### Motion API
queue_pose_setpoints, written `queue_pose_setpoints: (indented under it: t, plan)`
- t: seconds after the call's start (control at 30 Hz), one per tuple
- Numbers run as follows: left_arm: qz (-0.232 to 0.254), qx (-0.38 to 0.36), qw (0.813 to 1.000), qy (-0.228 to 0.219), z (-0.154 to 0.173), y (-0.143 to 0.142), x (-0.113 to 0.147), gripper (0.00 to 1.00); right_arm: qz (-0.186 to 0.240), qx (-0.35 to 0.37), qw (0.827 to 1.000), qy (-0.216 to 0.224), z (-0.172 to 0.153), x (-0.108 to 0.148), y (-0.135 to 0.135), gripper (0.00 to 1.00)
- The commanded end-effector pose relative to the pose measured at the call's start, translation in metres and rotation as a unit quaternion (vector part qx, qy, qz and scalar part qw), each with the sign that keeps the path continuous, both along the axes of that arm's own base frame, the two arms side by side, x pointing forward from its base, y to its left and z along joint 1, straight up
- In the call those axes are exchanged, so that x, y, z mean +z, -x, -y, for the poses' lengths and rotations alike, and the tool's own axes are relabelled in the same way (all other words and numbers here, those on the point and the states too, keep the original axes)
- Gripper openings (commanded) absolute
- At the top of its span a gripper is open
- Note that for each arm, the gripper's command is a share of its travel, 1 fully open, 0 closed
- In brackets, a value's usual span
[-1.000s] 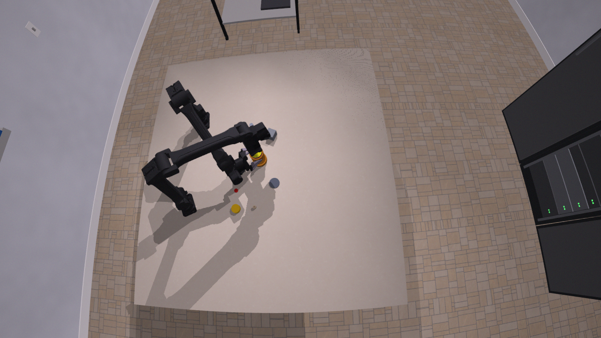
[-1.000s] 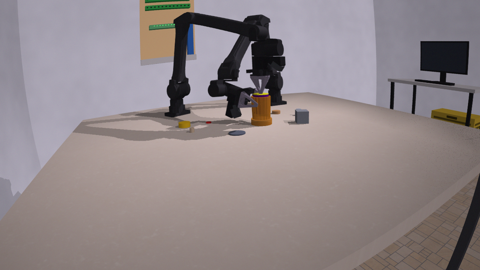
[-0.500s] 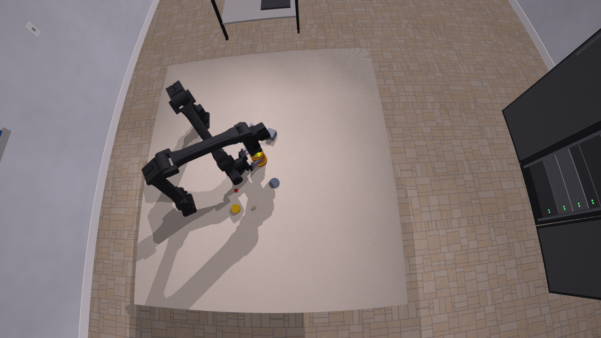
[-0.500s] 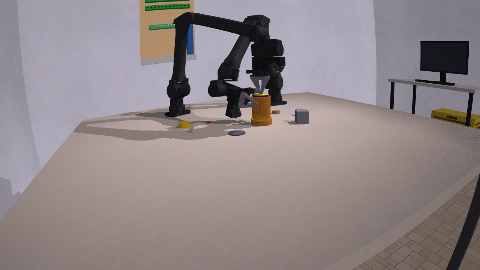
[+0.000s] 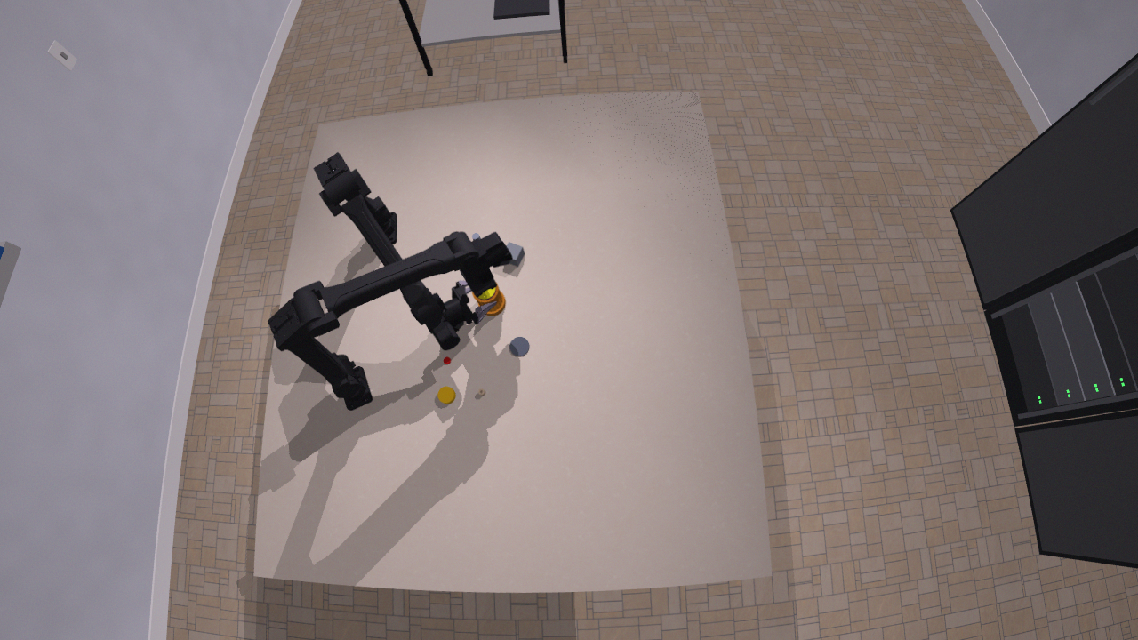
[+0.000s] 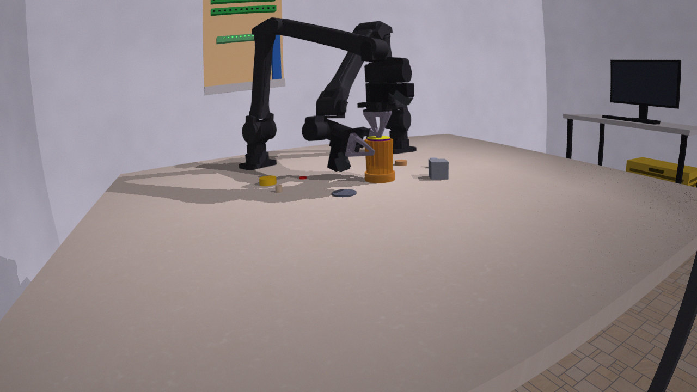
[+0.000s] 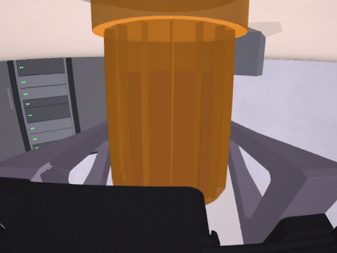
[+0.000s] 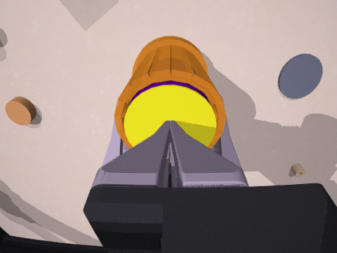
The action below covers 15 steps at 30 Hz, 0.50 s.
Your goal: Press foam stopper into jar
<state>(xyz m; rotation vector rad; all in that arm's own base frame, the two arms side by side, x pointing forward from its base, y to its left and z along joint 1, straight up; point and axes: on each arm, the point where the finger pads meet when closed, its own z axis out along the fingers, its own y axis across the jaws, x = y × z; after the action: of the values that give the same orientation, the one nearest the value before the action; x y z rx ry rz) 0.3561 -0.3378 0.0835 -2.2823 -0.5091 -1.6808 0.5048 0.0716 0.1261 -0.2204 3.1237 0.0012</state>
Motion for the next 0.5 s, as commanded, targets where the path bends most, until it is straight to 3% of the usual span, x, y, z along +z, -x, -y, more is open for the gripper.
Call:
queue_pose_setpoints:
  t: [0.0,0.47]
  plan:
    - [0.007,0.003,1.000,0.009,-0.0002,-0.0027,0.0135,0.64,-0.011,0.001,1.000,0.003,0.0069,-0.0220,-0.0018,0.00]
    - [0.007,0.003,1.000,0.009,-0.0002,-0.0027,0.0135,0.64,-0.011,0.001,1.000,0.002,0.0029,-0.0262,-0.0043,0.00]
